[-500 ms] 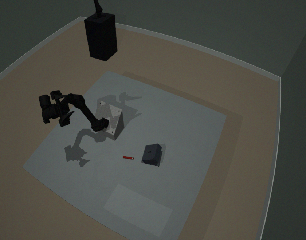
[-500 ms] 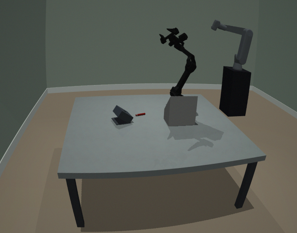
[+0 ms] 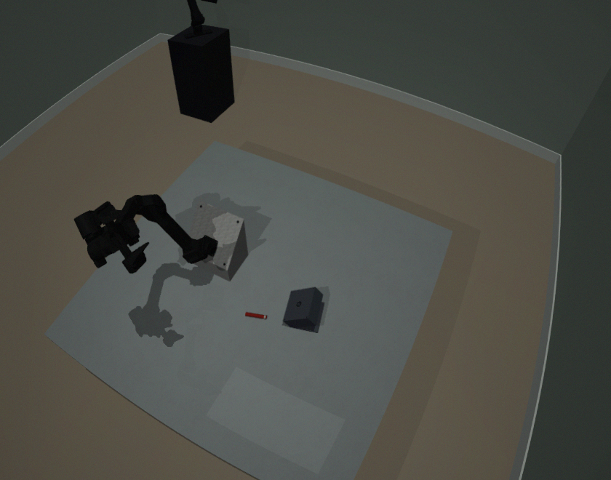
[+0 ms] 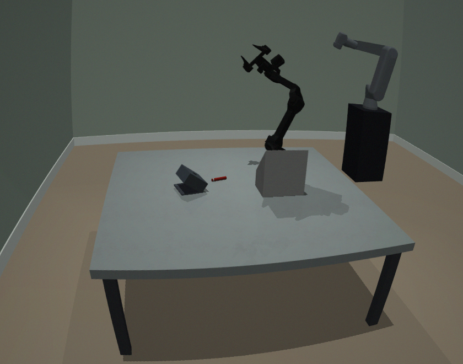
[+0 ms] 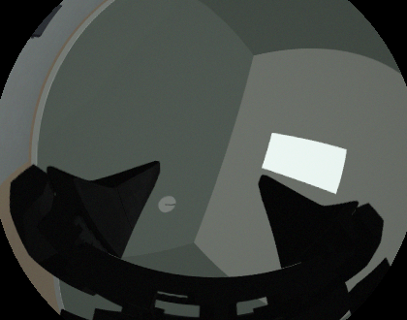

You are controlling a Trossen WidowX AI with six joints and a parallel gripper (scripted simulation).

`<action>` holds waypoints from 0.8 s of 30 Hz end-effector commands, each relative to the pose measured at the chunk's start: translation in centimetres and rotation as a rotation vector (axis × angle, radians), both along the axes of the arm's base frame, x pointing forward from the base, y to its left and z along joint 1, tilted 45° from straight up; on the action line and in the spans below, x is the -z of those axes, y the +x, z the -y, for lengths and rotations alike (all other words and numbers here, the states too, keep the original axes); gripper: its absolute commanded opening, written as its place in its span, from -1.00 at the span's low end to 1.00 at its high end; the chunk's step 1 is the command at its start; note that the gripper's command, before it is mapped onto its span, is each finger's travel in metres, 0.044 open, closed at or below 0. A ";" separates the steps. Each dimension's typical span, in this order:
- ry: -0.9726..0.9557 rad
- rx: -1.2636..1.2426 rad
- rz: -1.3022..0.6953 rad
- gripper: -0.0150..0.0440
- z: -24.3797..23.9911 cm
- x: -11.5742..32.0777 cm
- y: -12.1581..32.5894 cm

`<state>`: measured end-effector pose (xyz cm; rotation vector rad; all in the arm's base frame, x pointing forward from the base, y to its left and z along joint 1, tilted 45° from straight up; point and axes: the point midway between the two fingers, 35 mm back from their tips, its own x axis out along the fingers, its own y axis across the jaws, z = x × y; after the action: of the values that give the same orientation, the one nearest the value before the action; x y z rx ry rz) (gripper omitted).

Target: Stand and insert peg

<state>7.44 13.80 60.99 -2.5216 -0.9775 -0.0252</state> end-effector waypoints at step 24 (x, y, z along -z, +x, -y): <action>0.838 -0.028 -0.294 1.00 12.8 -0.2 12.1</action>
<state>17.77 2.48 61.75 -1.7799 -0.7347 -0.0509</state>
